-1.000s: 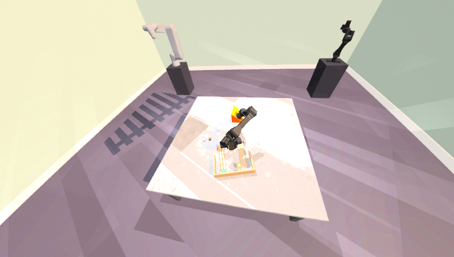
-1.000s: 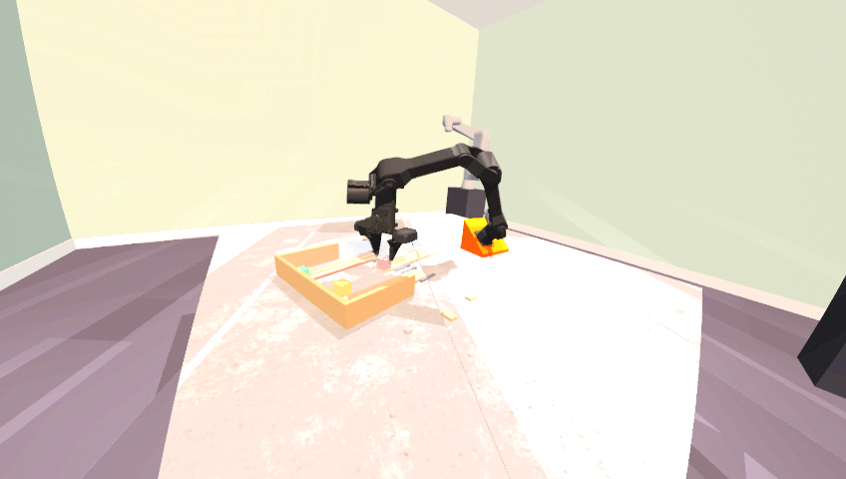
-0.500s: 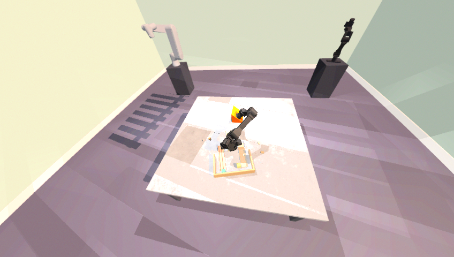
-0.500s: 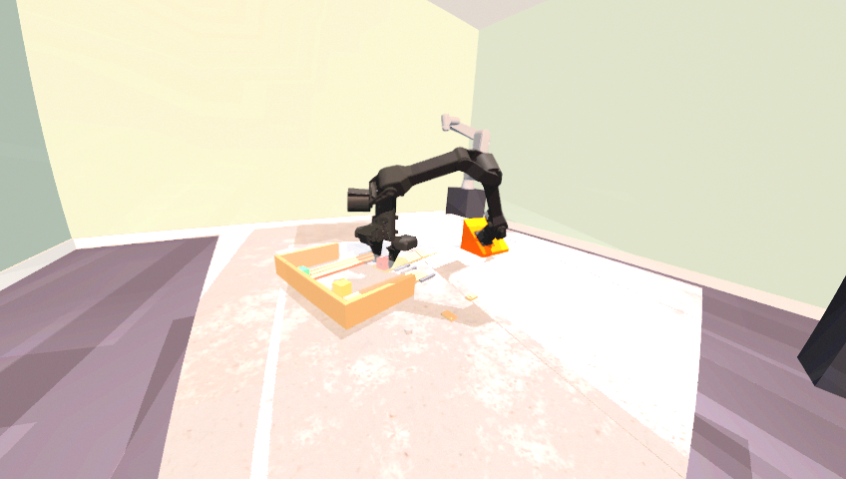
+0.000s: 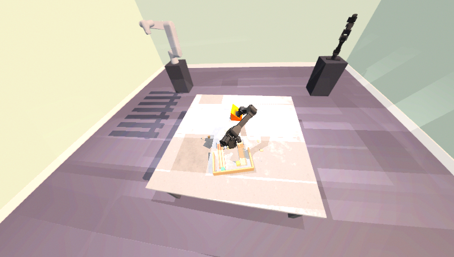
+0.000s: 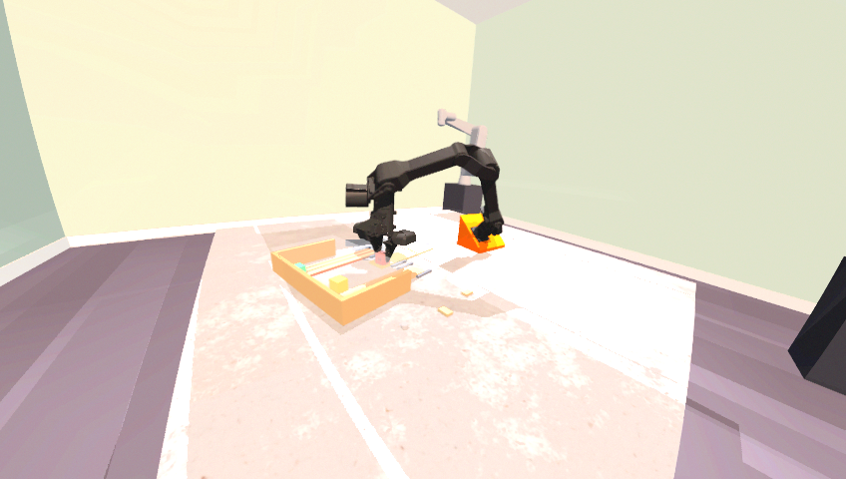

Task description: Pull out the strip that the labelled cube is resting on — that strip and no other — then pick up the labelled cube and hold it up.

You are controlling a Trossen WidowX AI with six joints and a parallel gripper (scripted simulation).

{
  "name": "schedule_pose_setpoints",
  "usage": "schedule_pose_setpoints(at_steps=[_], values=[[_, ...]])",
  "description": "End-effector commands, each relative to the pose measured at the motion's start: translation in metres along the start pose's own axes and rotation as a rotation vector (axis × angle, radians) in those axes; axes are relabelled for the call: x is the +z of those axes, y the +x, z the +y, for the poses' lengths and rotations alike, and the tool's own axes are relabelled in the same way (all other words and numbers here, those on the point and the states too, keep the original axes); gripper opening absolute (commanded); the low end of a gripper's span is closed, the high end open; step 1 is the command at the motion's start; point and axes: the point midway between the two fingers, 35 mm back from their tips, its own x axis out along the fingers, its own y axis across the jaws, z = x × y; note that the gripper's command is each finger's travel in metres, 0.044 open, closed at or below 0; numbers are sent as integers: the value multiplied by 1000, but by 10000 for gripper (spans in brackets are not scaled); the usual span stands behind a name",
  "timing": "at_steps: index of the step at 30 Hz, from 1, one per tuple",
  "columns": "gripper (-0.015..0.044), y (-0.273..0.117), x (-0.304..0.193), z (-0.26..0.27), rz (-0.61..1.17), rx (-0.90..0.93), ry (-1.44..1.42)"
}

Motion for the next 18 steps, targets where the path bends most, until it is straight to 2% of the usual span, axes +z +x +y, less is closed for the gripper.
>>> schedule_pose_setpoints(at_steps=[1,9,18], values=[[0,-14,-13,4,-4,-6,5],[0,-38,-47,20,-4,-4,9],[0,-40,-64,27,-3,-3,10]])
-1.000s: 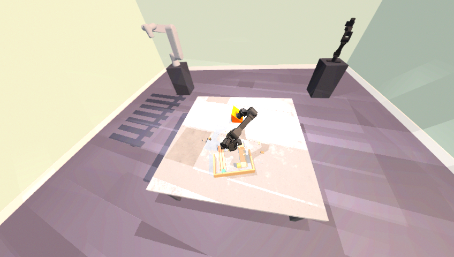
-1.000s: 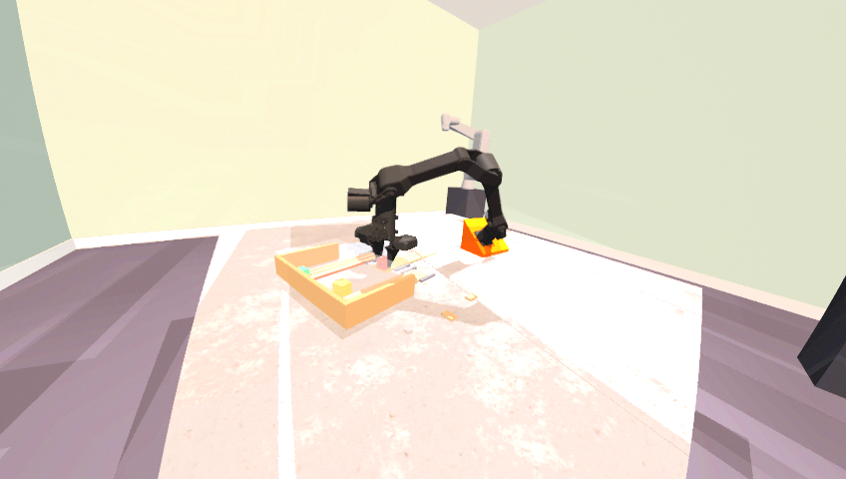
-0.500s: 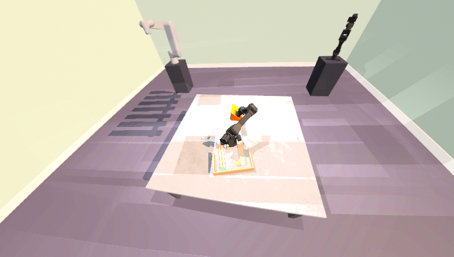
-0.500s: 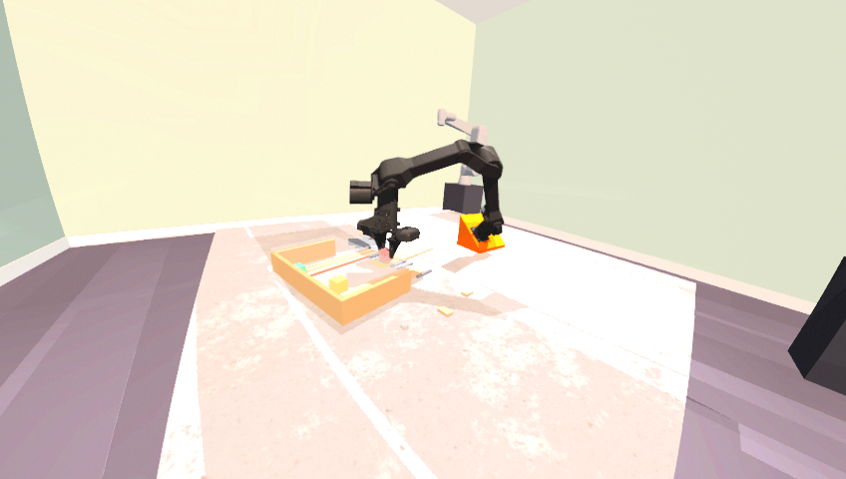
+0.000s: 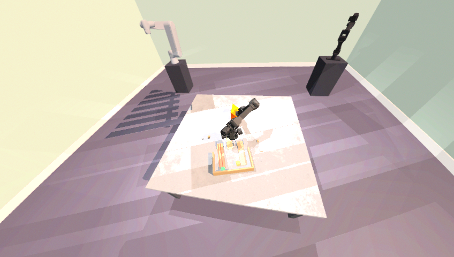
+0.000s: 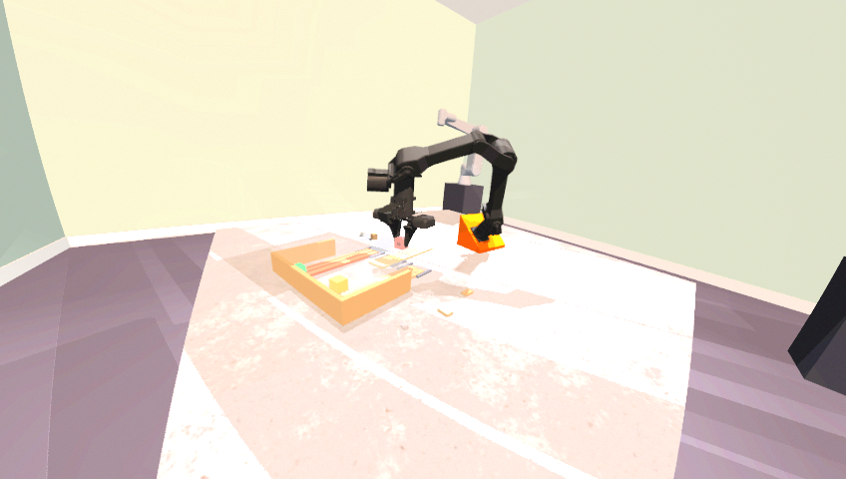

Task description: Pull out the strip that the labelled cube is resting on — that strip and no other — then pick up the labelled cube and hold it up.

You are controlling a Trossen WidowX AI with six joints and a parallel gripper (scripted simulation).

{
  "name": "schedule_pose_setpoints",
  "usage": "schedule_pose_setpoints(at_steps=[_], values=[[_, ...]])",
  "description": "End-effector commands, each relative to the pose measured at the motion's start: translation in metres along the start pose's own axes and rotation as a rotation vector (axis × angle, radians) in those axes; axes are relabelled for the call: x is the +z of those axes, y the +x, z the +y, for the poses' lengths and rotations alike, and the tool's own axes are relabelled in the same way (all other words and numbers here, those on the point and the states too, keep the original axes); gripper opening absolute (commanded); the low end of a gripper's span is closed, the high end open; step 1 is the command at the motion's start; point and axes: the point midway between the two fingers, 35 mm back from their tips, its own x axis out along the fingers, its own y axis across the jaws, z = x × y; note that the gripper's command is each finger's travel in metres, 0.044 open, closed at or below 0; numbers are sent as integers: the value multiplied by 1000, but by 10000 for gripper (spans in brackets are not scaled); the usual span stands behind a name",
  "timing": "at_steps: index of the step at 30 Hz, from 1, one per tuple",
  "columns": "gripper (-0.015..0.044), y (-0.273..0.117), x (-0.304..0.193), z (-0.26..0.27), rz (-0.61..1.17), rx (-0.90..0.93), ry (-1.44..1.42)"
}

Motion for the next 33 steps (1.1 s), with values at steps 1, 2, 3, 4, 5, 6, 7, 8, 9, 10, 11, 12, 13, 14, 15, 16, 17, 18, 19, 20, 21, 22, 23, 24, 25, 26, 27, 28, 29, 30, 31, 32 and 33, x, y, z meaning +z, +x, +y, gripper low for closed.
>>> schedule_pose_setpoints(at_steps=[1,2,3,4,5,6,7,8,9,10,11,12,13,14,15,16,17,18,19,20,21,22,23,24,25,26,27,28,29,30,31,32,33], values=[[0,-2,-12,4,-2,-5,0],[0,-2,-15,5,-1,-5,0],[0,-2,-18,6,-1,-5,0],[0,-2,-22,8,-1,-5,1],[0,-2,-25,9,-1,-5,1],[0,-2,-28,11,-1,-5,1],[0,-2,-31,12,-1,-4,1],[0,-2,-34,14,-1,-4,1],[0,-1,-35,14,-1,-4,1],[0,-1,-36,15,0,-4,1],[0,-2,-36,15,0,-4,1],[0,-5,-36,15,0,-4,1],[0,-9,-36,14,0,-5,1],[0,-14,-36,14,0,-5,1],[0,-19,-36,14,0,-5,1],[0,-25,-36,14,0,-5,2],[0,-30,-36,14,0,-5,2],[0,-34,-36,14,0,-5,2],[0,-37,-36,15,0,-5,2],[0,-37,-36,15,0,-5,2],[0,-37,-36,15,0,-5,2],[0,-37,-36,15,0,-5,2],[0,-37,-36,15,0,-5,2],[0,-37,-36,15,0,-5,2],[0,-37,-36,15,0,-5,2],[0,-37,-36,15,0,-5,2],[0,-37,-36,15,0,-5,2],[0,-37,-36,15,0,-5,2],[0,-37,-36,15,0,-5,2],[0,-37,-36,15,0,-5,2],[0,-37,-36,15,0,-5,2],[0,-37,-36,15,0,-5,2],[0,-37,-36,15,0,-5,2]])
